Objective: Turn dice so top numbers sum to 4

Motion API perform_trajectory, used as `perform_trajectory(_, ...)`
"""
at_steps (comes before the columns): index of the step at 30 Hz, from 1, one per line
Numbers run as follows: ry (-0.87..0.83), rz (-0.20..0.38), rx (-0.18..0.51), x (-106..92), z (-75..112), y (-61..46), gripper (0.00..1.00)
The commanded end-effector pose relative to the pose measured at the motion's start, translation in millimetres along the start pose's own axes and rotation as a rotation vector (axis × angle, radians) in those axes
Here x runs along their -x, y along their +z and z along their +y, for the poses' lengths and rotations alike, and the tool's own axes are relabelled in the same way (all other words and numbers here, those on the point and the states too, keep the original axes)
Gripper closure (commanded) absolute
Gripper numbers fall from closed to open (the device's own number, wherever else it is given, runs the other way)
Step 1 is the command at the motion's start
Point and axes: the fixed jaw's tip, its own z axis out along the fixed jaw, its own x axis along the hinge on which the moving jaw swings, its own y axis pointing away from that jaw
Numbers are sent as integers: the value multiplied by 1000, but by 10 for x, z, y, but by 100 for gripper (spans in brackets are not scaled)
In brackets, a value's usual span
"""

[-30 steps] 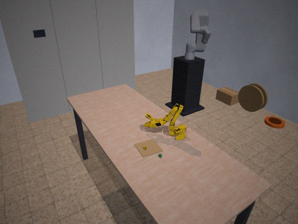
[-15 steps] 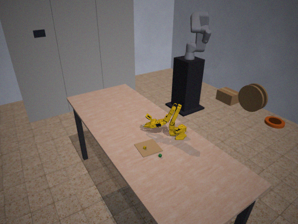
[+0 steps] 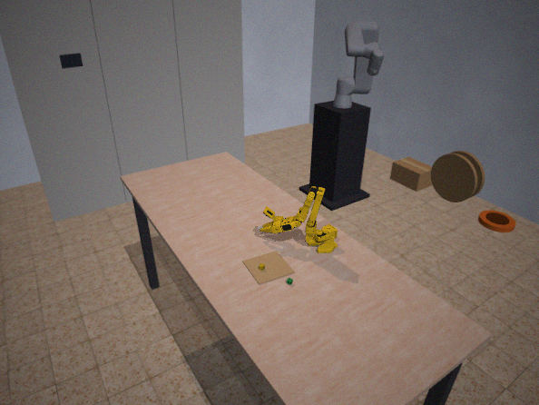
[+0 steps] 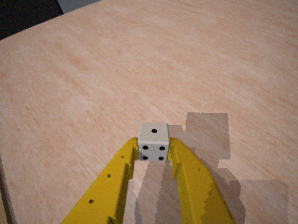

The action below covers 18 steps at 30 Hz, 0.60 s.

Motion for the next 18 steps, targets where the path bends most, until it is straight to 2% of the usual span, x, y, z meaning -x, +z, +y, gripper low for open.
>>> perform_trajectory(1,14,-37,-5,61,-13,17,100)
perform_trajectory(18,14,-37,-5,5,-13,41,100)
